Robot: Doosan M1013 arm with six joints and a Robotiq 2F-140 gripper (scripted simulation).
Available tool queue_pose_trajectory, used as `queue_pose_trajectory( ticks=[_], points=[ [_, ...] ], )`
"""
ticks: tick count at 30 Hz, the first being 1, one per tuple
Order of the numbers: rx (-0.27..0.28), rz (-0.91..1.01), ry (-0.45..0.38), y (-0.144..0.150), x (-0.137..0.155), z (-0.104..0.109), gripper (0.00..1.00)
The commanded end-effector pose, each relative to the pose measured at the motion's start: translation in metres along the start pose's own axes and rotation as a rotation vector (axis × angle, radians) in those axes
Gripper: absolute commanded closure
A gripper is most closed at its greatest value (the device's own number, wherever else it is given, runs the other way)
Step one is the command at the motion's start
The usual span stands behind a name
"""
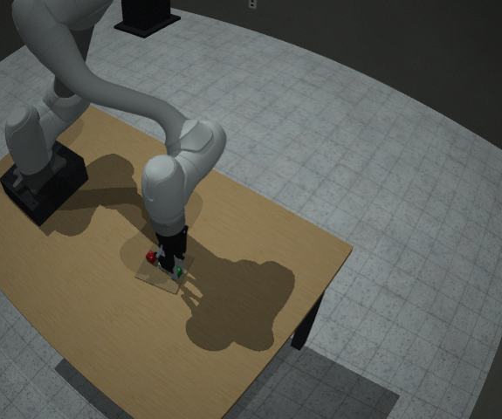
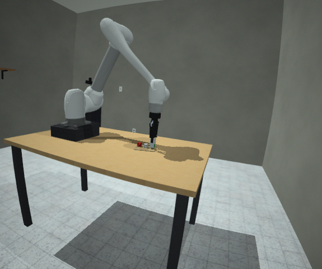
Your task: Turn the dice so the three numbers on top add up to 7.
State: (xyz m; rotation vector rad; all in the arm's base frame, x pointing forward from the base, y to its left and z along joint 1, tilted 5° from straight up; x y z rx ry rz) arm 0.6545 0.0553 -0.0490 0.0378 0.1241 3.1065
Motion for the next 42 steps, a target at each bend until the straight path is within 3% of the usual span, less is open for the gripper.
queue_pose_trajectory(
  ticks=[1, 42],
  points=[
    [0.001, -0.001, 0.002, 0.0008, -0.0003, -0.0038, 0.87],
    [0.001, -0.001, 0.002, 0.0008, -0.0003, -0.0084, 0.87]
  ],
)
Point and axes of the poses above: the point where the finger pads meet when closed, its own z axis back along the fingers, its own y axis across the jaws, x = y × z, the point moved 2 cm from there along z, back along the fingers, and after that the axes turned 7 degrees about -z, right-handed, at the moved point
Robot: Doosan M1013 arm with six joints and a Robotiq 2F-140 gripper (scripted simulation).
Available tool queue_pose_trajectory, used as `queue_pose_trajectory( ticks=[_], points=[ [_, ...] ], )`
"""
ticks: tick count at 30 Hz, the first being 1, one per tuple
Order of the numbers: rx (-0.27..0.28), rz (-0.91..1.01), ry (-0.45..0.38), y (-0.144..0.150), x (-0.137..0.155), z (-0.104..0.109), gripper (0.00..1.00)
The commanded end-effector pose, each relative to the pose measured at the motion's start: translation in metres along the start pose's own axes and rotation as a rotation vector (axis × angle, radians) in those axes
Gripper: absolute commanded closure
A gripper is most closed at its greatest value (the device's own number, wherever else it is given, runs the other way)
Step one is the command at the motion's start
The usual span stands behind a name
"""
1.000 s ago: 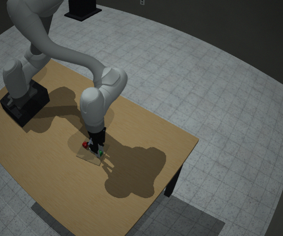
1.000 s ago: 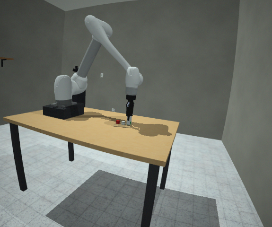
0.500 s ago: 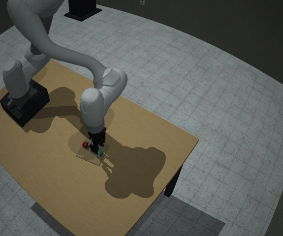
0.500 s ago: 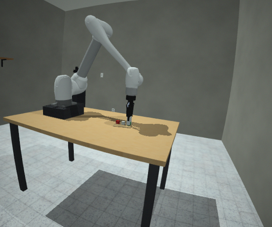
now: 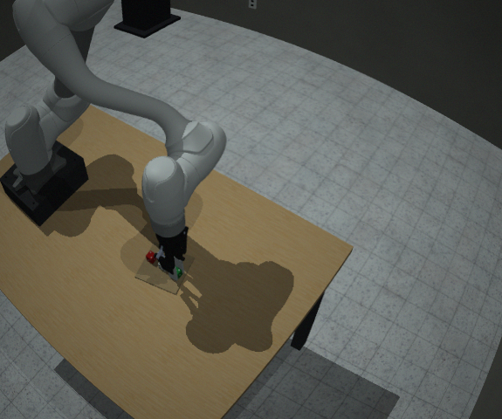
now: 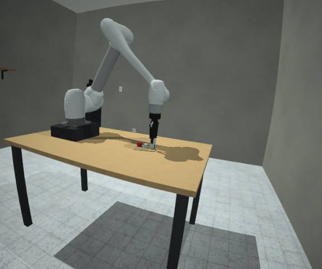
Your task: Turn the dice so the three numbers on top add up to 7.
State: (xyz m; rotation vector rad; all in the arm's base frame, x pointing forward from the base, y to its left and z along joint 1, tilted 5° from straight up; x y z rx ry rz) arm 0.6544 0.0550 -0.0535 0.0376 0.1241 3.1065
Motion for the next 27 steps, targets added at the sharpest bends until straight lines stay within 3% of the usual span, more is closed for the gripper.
queue_pose_trajectory(
  ticks=[1, 27],
  points=[
    [0.001, -0.001, 0.001, 0.0008, -0.0002, -0.0038, 0.87],
    [0.001, -0.001, 0.001, 0.0008, -0.0002, -0.0038, 0.85]
  ],
)
Point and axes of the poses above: the point where the finger pads meet when closed, its own z axis back along the fingers, its own y axis across the jaws, x = y × z, the point moved 2 cm from there along z, back along the fingers, and after that the axes turned 7 degrees about -z, right-handed, at the moved point
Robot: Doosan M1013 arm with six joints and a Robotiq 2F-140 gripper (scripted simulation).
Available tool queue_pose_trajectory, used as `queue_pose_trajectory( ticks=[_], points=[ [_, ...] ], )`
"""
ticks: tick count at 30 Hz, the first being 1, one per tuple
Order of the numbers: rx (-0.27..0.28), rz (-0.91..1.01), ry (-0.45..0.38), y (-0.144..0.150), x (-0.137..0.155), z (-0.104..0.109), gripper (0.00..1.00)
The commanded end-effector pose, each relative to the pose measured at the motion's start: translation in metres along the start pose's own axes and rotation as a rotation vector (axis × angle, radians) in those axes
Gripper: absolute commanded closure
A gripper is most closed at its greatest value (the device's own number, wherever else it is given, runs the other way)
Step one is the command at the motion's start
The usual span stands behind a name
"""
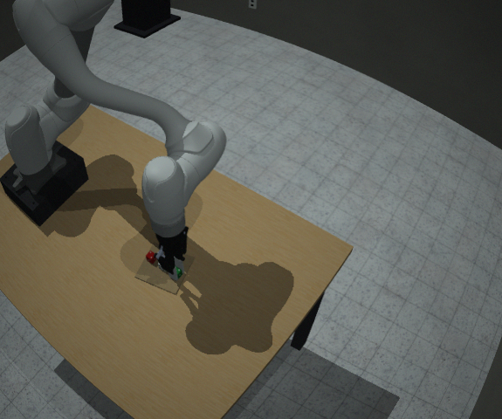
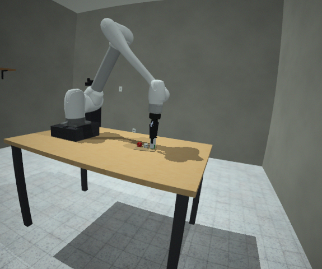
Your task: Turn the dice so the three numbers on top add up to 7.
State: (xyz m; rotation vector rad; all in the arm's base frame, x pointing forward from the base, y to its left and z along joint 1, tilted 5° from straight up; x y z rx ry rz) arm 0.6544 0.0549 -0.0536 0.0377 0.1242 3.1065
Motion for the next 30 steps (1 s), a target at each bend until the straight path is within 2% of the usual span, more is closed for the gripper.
queue_pose_trajectory(
  ticks=[1, 13, 25, 30],
  points=[
    [0.001, -0.001, 0.001, 0.0008, -0.0003, -0.0037, 0.85],
    [0.001, -0.001, 0.001, 0.0008, -0.0003, -0.0037, 0.75],
    [0.001, -0.001, 0.001, 0.0008, -0.0003, -0.0035, 0.75],
    [0.001, -0.001, 0.001, 0.0008, -0.0002, 0.0035, 0.75]
  ],
)
Point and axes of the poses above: the point where the finger pads meet when closed, its own z axis back along the fingers, its own y axis across the jaws, x = y × z, the point moved 2 cm from there along z, back along the fingers, and after that the axes turned 7 degrees about -z, right-handed, at the moved point
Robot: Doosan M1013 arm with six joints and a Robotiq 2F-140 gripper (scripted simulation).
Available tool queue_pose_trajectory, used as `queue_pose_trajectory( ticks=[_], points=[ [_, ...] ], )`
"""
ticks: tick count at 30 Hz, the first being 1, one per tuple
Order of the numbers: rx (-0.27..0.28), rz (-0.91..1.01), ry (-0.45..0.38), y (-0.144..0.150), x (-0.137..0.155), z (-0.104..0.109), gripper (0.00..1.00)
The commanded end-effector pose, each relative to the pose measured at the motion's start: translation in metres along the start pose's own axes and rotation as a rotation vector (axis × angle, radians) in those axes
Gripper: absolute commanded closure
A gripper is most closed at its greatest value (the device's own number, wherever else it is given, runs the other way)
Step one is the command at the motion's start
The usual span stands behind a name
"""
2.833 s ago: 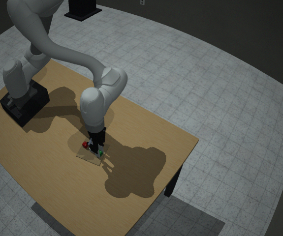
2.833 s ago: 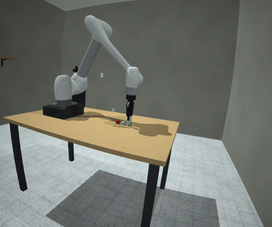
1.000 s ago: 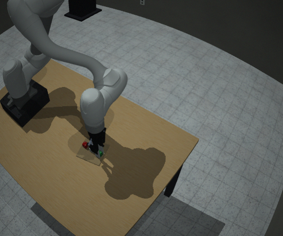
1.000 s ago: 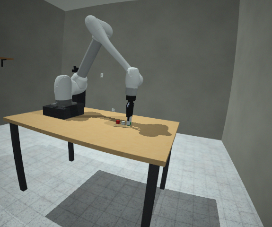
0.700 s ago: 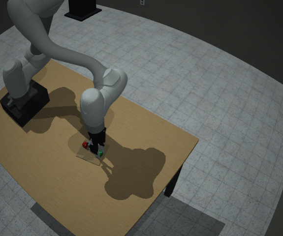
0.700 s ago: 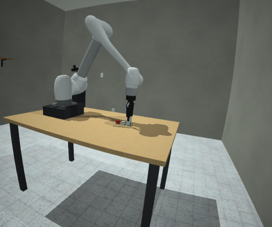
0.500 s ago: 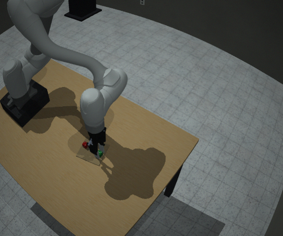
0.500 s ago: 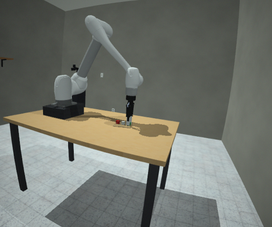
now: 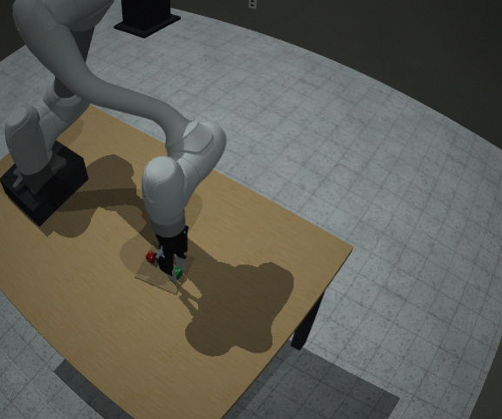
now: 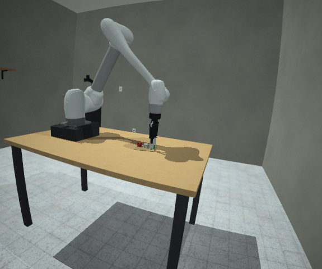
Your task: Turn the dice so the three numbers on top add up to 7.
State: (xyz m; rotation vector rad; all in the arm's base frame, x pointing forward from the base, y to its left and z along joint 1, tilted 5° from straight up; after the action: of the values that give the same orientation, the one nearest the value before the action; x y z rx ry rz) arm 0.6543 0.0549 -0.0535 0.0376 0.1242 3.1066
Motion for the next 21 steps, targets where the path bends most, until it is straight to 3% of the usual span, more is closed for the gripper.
queue_pose_trajectory(
  ticks=[1, 21],
  points=[
    [0.001, -0.001, 0.001, 0.001, 0.000, 0.006, 0.75],
    [0.001, -0.001, 0.001, 0.001, 0.000, 0.084, 0.75]
  ],
)
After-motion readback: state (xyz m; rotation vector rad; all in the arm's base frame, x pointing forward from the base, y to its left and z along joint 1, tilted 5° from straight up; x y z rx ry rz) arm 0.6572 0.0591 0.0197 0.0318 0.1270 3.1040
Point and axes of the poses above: the point where the finger pads meet when closed, its own z axis back along the fingers, its own y axis across the jaws, x = y × z, the point moved 2 cm from there along z, back along the fingers, and after that the axes turned 7 degrees about -z, right-handed, at the moved point
